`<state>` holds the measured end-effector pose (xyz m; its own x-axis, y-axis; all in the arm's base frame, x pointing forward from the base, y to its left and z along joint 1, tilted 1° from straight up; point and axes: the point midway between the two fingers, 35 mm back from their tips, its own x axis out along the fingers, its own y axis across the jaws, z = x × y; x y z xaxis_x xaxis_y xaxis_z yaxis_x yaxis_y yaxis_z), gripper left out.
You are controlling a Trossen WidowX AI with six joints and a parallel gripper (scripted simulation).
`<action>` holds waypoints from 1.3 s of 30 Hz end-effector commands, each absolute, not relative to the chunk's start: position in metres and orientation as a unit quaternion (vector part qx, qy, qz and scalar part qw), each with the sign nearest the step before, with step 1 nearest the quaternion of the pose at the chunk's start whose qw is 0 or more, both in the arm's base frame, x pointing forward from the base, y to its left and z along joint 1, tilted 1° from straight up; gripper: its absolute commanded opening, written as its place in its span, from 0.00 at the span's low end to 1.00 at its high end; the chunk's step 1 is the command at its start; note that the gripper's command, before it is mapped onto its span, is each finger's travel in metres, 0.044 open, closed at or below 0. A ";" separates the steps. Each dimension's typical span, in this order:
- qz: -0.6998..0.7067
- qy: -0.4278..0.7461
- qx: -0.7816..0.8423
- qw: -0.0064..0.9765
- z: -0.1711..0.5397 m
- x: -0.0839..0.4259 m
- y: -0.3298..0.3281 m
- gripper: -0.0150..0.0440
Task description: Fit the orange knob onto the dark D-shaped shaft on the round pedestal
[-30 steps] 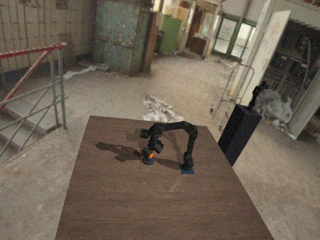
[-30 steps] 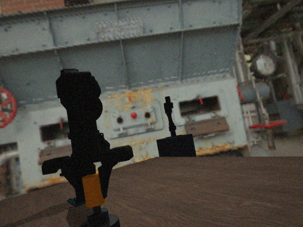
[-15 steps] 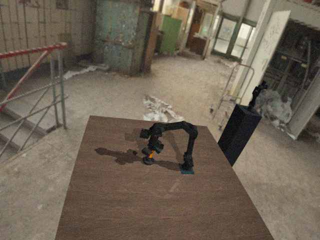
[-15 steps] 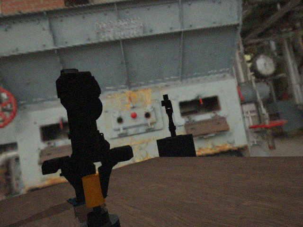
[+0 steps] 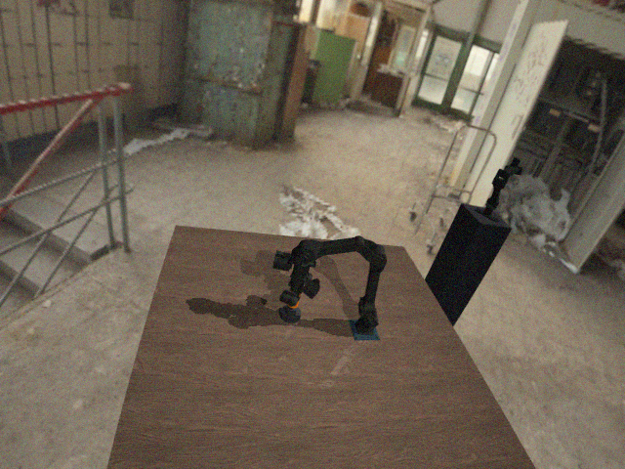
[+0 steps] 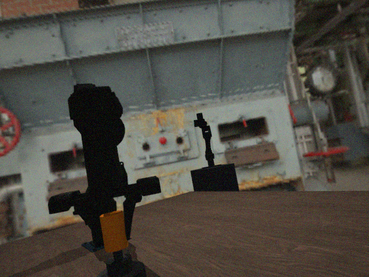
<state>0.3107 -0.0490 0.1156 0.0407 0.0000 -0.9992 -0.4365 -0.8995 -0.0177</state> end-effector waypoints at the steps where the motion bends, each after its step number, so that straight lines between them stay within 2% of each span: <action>1: 0.676 0.147 -0.705 0.154 0.114 0.311 -0.049 0.25; 31: 0.676 0.147 -0.705 0.154 0.118 0.311 -0.049 0.25; 35: 0.669 0.177 -0.698 0.185 0.118 0.311 -0.049 0.25; 39: 0.645 0.251 -0.672 0.263 0.118 0.311 -0.049 0.25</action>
